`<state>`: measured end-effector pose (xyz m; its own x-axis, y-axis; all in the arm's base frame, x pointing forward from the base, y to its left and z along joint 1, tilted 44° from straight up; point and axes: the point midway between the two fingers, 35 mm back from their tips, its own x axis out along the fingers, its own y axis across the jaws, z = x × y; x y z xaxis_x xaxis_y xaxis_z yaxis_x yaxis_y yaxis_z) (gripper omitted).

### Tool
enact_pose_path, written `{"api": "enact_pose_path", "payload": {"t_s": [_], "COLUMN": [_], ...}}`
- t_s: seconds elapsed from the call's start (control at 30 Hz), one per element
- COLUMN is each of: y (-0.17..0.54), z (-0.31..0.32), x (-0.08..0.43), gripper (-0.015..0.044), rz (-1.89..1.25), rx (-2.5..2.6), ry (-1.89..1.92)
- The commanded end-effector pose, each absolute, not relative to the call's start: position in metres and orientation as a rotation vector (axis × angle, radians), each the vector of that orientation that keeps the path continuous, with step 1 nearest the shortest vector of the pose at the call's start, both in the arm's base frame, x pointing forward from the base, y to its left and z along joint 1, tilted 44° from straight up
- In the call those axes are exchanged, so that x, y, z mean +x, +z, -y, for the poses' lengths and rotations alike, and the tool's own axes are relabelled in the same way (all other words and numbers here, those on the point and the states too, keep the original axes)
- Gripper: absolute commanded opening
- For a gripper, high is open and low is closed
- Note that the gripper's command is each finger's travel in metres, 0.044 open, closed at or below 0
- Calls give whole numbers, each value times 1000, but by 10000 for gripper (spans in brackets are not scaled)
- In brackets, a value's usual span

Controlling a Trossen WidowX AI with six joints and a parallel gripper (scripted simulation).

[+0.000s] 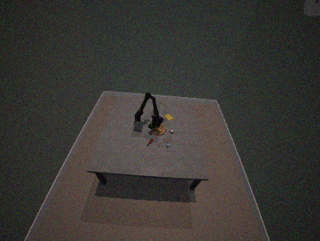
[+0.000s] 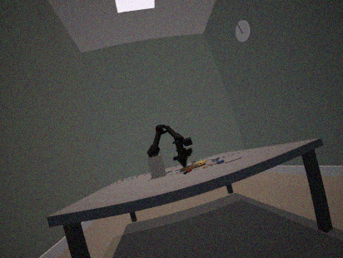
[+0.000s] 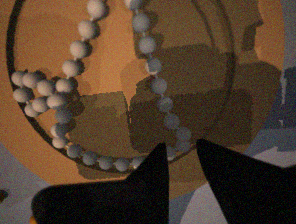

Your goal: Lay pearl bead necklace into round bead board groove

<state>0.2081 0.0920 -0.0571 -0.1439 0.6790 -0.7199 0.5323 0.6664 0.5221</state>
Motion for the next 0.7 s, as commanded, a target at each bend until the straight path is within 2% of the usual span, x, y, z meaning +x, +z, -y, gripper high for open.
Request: {"api": "enact_pose_path", "payload": {"t_s": [0.0,0.33,0.67], "y": [-57,-56,-53], "z": [-92,-90,-88], "x": [208,207,207], "gripper": [184,440,440], "rz": [-1808,-1819,-1820], "rx": [966,973,970], "ry": [171,163,161]}}
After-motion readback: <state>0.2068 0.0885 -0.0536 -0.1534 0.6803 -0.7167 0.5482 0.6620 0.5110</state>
